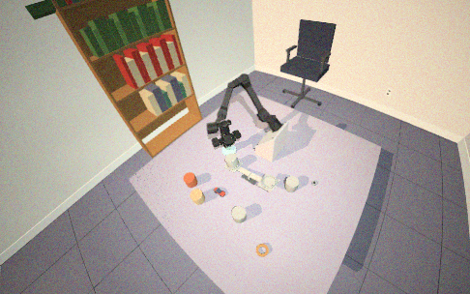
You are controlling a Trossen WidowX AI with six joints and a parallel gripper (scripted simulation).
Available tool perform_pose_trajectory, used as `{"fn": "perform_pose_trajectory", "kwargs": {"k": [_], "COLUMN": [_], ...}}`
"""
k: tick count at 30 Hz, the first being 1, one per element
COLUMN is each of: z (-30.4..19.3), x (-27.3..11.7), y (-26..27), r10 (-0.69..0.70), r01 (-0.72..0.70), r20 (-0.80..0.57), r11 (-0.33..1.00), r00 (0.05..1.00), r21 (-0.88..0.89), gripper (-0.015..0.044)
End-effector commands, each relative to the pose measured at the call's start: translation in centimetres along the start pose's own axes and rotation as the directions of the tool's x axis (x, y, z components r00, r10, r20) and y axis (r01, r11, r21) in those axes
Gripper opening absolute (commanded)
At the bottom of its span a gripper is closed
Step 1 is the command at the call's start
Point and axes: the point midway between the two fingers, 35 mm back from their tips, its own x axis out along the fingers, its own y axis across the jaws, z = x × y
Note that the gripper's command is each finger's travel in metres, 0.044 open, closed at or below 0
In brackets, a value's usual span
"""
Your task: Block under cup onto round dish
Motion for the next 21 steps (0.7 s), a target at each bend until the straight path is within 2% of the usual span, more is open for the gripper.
{"fn": "perform_pose_trajectory", "kwargs": {"k": [1, 11, 21], "z": [0.3, 0.3, -0.1], "x": [0.7, 2.1, 1.5], "y": [0.1, 0.1, -0.1], "r10": [0.006, 0.006, -0.001], "r01": [-0.006, -0.006, 0.001], "r20": [0.006, 0.006, -0.002], "r11": [1.0, 1.0, 1.0], "r00": [1.0, 1.0, 1.0], "r21": [-0.01, -0.01, 0.002], "gripper": [0.0, 0.0, 0.0263]}}
